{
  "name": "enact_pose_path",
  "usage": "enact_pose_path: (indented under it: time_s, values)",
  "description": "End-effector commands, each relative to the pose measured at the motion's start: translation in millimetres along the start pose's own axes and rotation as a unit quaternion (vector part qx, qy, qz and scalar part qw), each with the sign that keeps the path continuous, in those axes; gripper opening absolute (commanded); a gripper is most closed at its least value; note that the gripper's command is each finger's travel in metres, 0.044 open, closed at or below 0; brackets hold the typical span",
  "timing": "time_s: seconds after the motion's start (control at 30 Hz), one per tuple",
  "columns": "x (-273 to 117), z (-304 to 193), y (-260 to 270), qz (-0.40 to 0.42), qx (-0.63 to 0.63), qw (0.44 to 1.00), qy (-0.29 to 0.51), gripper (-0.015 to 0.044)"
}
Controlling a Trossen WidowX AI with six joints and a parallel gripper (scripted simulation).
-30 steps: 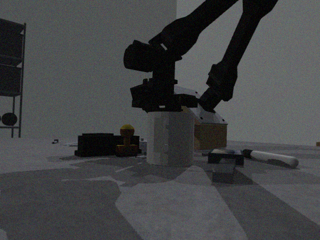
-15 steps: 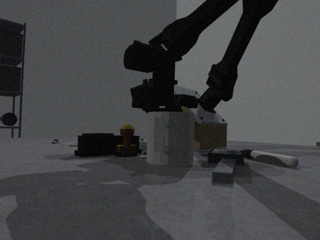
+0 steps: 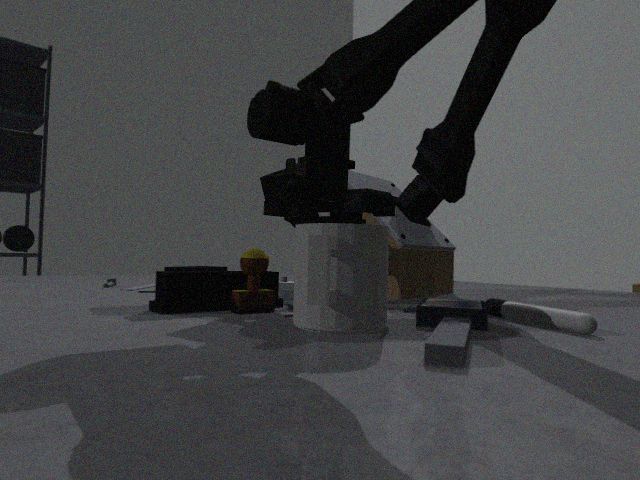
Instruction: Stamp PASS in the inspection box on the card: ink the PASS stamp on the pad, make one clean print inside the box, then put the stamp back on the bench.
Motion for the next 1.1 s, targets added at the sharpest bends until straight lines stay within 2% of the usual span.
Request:
enact_pose_path:
  time_s: [0.0,1.07]
  values:
    - [1.7,-0.3,0.9,0.002,0.0,1.0,0.001,0.0]
    - [-6.9,-0.2,0.6,0.002,0.0,1.0,0.001,0.0]
Point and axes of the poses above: the point midway between the two fingers, 35 mm back from their tips, its own x axis out along the fingers, its own y axis across the jaws, z = x × y, the point moved 1 cm from there along -x, back along the fingers, and after that the axes turned 3 degrees about -x, right-handed, at the moved point
